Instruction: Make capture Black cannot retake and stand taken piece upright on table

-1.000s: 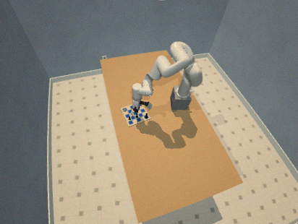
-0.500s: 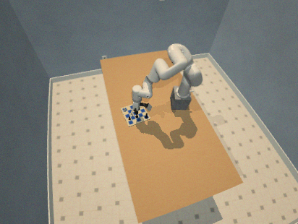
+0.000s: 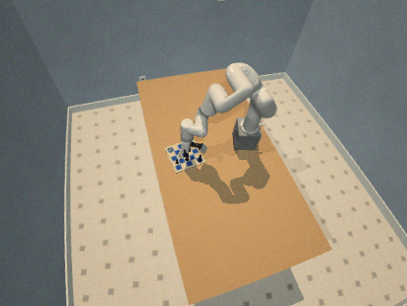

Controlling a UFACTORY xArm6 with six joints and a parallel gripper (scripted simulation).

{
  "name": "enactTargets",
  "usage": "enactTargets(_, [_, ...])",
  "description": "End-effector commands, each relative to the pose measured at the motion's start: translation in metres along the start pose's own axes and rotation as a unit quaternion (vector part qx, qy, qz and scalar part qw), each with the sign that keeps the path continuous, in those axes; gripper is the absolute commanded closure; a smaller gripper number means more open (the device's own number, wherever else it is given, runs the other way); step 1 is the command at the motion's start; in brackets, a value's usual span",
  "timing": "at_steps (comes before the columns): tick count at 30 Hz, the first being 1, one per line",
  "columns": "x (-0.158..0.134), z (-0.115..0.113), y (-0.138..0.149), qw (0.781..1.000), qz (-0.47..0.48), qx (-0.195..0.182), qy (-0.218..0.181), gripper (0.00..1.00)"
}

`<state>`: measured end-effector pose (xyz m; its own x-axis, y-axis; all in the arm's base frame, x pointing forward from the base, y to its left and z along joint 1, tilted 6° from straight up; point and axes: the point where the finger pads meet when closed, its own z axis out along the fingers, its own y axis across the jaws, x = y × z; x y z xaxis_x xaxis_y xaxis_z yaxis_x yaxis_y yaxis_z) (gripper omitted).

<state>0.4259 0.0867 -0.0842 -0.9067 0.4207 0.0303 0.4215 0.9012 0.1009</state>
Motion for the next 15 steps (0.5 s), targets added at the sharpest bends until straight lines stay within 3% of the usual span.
enactTargets(1, [-0.0015, 0.0032, 0.0012, 1.000, 0.000, -0.001, -0.002, 0.58])
enactTargets(15, [-0.0015, 0.0057, 0.0013, 1.000, 0.000, -0.001, -0.002, 0.58])
